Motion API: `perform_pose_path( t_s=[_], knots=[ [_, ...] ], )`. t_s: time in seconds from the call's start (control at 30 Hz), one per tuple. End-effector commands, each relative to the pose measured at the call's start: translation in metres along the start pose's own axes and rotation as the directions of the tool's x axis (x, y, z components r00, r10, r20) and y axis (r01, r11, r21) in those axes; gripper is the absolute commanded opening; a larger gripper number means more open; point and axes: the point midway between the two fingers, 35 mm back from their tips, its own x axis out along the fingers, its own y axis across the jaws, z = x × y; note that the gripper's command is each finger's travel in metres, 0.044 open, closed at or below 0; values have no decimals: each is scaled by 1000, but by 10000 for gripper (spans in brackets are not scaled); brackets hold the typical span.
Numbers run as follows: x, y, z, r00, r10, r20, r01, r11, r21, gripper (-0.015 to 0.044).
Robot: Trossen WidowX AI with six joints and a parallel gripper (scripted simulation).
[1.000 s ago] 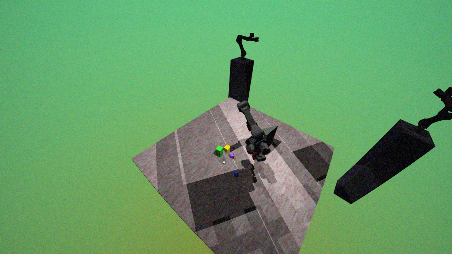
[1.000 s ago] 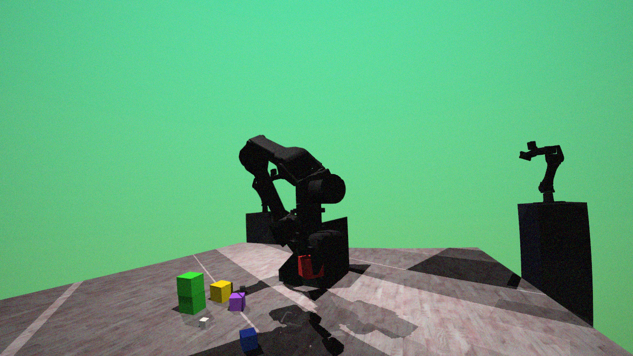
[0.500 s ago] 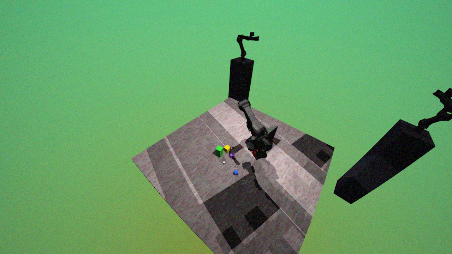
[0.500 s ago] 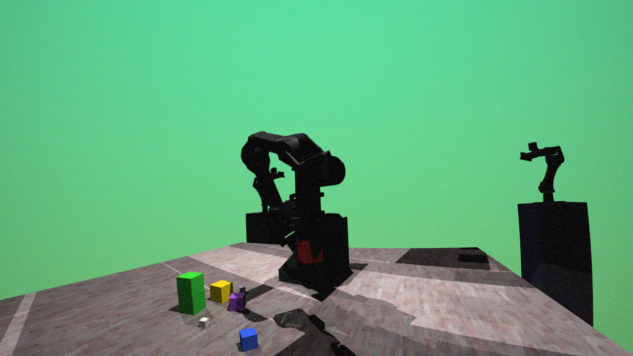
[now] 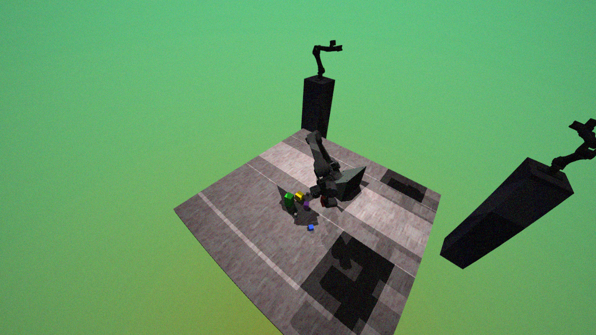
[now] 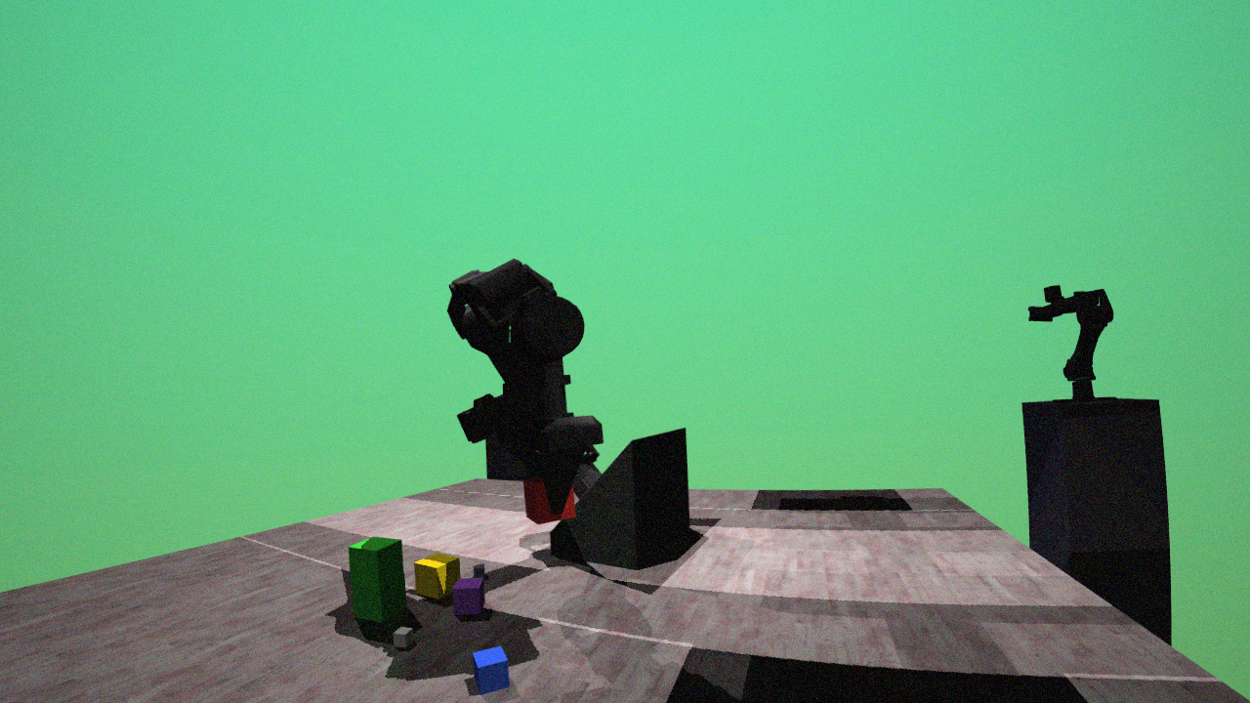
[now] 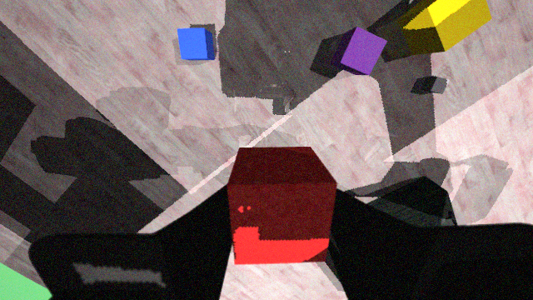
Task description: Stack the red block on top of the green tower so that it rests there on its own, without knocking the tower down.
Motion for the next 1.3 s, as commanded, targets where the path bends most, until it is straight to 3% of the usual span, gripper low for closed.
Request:
perform_pose_path(
  t_s=[0.0, 0.8, 1.27],
  knots=[
    [-5, -8, 27, 1000, 18, 0, -18, 1000, -16, 0],
    [-11, -109, 175, 998, -45, 48, 46, 999, -11, 0],
    [6, -116, 184, 997, -52, 50, 52, 999, -12, 0]
  ],
)
